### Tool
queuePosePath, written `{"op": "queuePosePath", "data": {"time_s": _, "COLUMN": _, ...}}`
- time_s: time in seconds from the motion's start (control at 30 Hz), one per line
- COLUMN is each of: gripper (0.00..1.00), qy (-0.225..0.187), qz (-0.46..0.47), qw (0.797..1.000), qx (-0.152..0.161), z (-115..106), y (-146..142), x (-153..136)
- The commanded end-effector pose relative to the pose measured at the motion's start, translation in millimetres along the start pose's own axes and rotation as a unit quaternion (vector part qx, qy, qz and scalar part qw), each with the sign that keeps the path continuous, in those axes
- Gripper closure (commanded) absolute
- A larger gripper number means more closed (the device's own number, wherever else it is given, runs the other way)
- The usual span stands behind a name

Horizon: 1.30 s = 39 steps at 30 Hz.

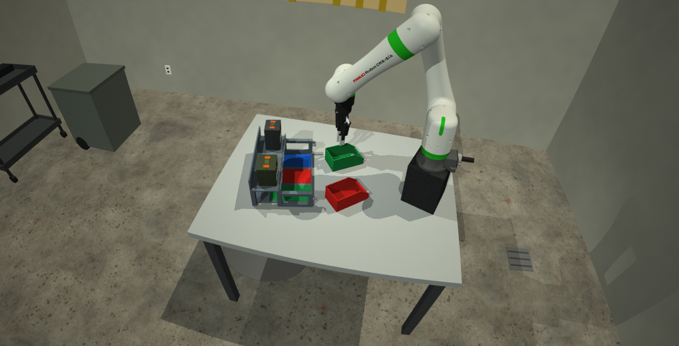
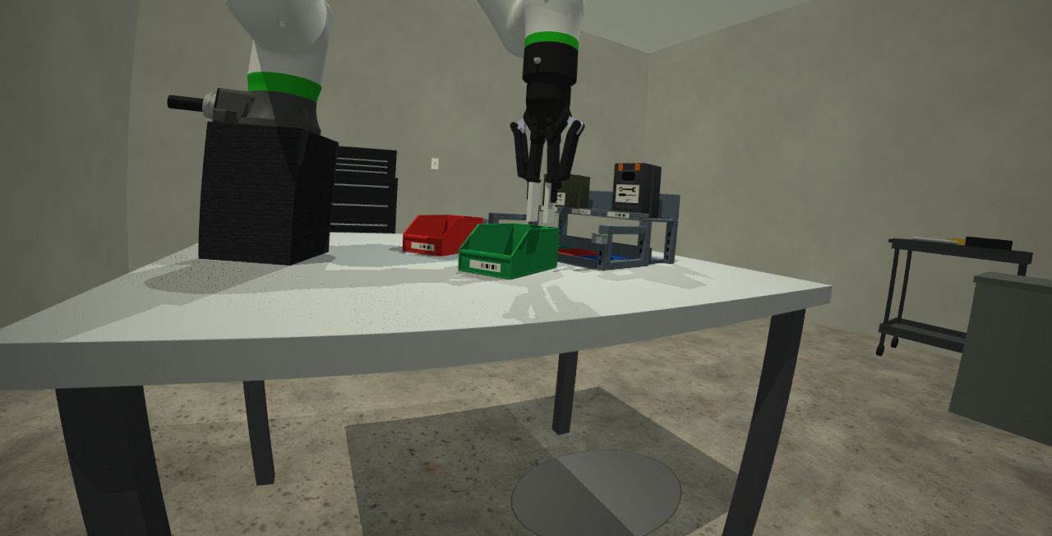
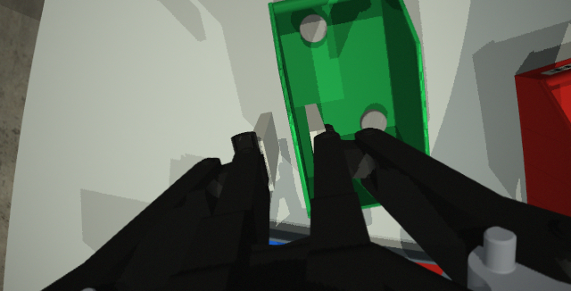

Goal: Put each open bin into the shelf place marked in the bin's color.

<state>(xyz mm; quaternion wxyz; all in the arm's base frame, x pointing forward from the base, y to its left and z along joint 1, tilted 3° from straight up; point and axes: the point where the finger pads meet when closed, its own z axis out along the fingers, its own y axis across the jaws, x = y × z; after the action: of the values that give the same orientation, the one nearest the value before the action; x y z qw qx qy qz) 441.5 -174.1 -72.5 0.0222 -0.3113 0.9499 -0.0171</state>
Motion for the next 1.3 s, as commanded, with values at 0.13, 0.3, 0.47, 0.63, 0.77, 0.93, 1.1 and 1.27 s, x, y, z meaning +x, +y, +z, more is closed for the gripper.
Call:
{"op": "queuePosePath", "data": {"time_s": 0.13, "gripper": 0.85, "qy": 0.0, "qz": 0.0, "qw": 1.0, "qx": 0.0, "z": 2, "y": 0, "x": 0}}
{"op": "queuePosePath", "data": {"time_s": 0.3, "gripper": 0.85, "qy": 0.0, "qz": 0.0, "qw": 1.0, "qx": 0.0, "z": 6, "y": 0, "x": 0}}
{"op": "queuePosePath", "data": {"time_s": 0.47, "gripper": 0.85, "qy": 0.0, "qz": 0.0, "qw": 1.0, "qx": 0.0, "z": 11, "y": 0, "x": 0}}
{"op": "queuePosePath", "data": {"time_s": 0.63, "gripper": 0.85, "qy": 0.0, "qz": 0.0, "qw": 1.0, "qx": 0.0, "z": 17, "y": 0, "x": 0}}
{"op": "queuePosePath", "data": {"time_s": 0.77, "gripper": 0.85, "qy": 0.0, "qz": 0.0, "qw": 1.0, "qx": 0.0, "z": 20, "y": 0, "x": 0}}
{"op": "queuePosePath", "data": {"time_s": 0.93, "gripper": 0.85, "qy": 0.0, "qz": 0.0, "qw": 1.0, "qx": 0.0, "z": 27, "y": 0, "x": 0}}
{"op": "queuePosePath", "data": {"time_s": 1.1, "gripper": 0.85, "qy": 0.0, "qz": 0.0, "qw": 1.0, "qx": 0.0, "z": 33, "y": 0, "x": 0}}
{"op": "queuePosePath", "data": {"time_s": 1.27, "gripper": 0.85, "qy": 0.0, "qz": 0.0, "qw": 1.0, "qx": 0.0, "z": 36, "y": 0, "x": 0}}
